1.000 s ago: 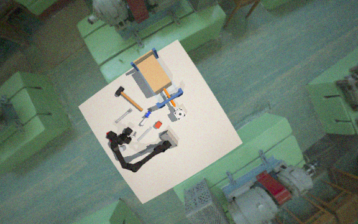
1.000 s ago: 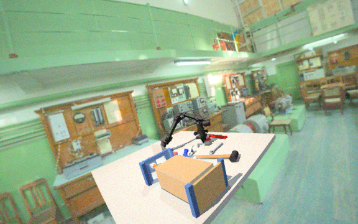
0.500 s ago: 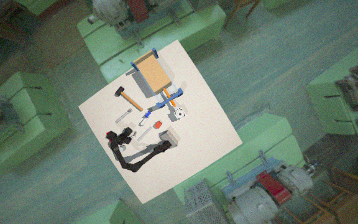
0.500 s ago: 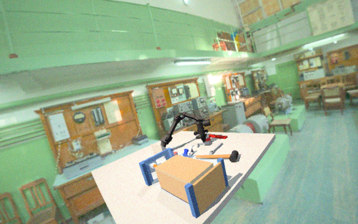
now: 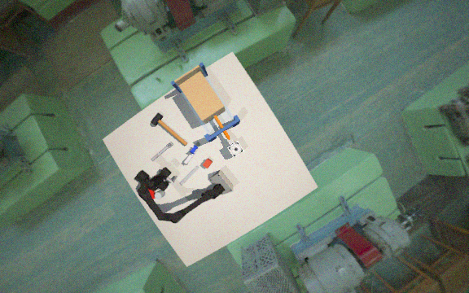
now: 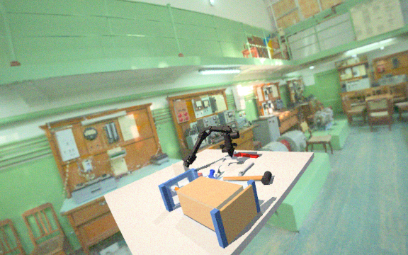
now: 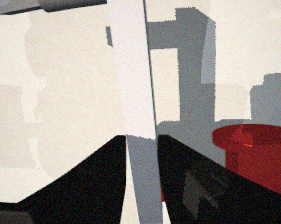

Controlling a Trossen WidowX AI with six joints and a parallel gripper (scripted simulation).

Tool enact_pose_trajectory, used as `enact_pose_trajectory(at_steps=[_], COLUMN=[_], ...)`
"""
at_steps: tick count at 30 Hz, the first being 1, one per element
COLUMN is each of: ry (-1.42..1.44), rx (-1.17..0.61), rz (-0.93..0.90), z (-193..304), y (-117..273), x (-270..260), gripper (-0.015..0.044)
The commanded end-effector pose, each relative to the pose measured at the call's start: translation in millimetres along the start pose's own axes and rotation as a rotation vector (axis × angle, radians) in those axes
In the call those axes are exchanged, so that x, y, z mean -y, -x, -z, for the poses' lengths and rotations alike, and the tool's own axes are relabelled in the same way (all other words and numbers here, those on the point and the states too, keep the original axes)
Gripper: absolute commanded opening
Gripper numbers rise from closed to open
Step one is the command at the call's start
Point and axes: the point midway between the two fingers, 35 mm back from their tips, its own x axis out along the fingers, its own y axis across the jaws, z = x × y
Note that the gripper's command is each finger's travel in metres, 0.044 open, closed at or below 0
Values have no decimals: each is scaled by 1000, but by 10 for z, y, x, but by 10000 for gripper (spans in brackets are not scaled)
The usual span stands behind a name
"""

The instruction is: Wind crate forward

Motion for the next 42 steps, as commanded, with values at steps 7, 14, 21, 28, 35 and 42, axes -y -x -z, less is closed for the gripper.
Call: enact_pose_trajectory(at_steps=[7, 14, 21, 28, 35, 42], ry=[-47, -47, -236, -602, -951, -1326], rx=[-3, -3, -11, -33, -56, -85], rz=[-8, -8, -34, -66, -81, -99], z=[-22, -22, 28, 67, 34, -62], y=[475, 475, 473, 510, 545, 601], x=[13, 13, -256, -747, -1170, -1680], gripper=[0, 0, 0, 0, 0, 0])
